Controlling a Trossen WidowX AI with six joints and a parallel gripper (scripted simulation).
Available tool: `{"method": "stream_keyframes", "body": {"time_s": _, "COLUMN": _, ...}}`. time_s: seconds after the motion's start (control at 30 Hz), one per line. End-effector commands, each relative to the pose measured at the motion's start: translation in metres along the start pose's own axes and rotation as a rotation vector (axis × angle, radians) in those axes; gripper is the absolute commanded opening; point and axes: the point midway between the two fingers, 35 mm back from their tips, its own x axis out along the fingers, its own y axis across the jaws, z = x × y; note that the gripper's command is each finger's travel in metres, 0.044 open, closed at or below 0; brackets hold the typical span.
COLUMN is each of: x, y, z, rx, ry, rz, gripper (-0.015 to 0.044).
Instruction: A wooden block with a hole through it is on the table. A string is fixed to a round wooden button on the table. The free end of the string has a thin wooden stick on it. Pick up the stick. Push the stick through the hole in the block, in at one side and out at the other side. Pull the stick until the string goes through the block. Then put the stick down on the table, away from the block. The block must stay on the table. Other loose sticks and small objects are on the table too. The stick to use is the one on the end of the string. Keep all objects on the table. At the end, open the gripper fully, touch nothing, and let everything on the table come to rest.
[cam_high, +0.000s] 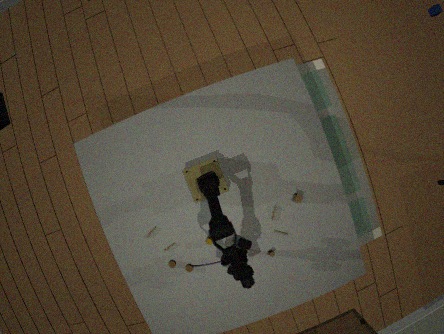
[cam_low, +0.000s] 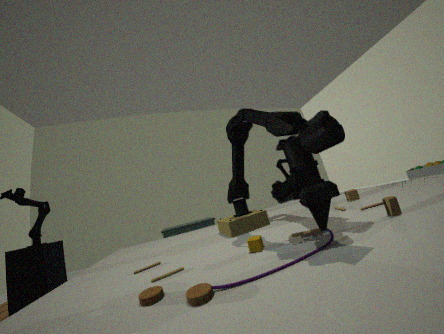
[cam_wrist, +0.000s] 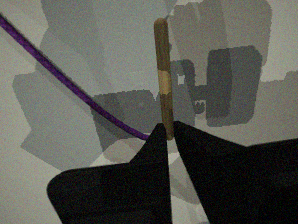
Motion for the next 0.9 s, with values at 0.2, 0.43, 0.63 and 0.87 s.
{"method": "stream_keyframes", "body": {"time_s": 0.2, "x": 0.005, "y": -0.007, "z": 0.003, "rx": 0.003, "ry": 0.004, "rz": -0.007, "gripper": 0.0}}
{"method": "stream_keyframes", "body": {"time_s": 0.43, "x": 0.005, "y": -0.006, "z": 0.009, "rx": 0.003, "ry": 0.003, "rz": -0.007, "gripper": 0.0}}
{"method": "stream_keyframes", "body": {"time_s": 0.63, "x": 0.005, "y": -0.006, "z": 0.017, "rx": 0.003, "ry": 0.003, "rz": -0.007, "gripper": 0.0}}
{"method": "stream_keyframes", "body": {"time_s": 0.87, "x": 0.005, "y": -0.005, "z": 0.026, "rx": 0.003, "ry": 0.002, "rz": -0.007, "gripper": 0.0}}
